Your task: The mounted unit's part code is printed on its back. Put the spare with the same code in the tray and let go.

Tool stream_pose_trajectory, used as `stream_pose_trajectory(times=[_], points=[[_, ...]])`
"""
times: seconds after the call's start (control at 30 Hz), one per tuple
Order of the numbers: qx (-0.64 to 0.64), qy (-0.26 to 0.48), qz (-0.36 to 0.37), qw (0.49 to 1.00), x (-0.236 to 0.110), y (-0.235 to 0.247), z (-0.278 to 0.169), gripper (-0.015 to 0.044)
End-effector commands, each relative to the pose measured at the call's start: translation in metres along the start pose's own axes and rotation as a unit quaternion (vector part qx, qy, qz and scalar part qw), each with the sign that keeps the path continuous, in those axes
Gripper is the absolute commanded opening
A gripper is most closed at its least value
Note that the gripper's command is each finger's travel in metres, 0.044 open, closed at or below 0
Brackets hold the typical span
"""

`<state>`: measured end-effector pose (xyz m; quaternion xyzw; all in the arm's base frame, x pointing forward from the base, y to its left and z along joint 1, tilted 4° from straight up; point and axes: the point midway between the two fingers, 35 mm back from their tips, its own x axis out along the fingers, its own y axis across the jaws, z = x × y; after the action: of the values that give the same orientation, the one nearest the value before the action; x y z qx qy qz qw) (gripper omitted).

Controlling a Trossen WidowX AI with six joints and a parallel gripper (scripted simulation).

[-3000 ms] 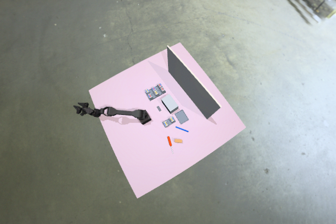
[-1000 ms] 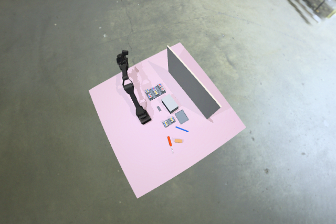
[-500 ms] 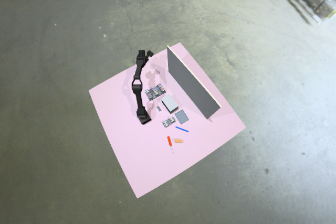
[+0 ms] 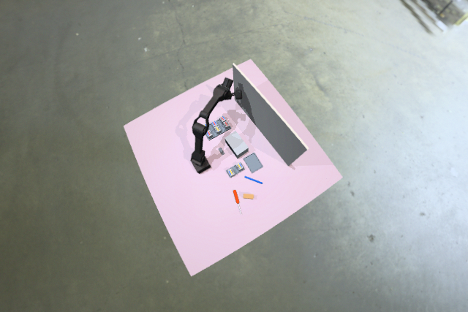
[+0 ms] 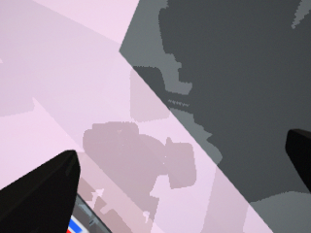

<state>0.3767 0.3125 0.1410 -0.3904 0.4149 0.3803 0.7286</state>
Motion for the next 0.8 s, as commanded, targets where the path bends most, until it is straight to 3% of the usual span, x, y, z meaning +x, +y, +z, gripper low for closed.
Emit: stream_pose_trajectory(times=[0.0,0.2,0.43,0.77], points=[[0.107,0.065,0.013,0.992,-0.002,-0.031,-0.053,0.0440],[0.265,0.150,0.015,0.952,-0.018,-0.074,-0.132,0.0440],[0.447,0.241,0.013,0.861,-0.054,-0.109,-0.232,0.0440],[0.453,0.244,0.013,0.857,-0.055,-0.110,-0.235,0.0440]])
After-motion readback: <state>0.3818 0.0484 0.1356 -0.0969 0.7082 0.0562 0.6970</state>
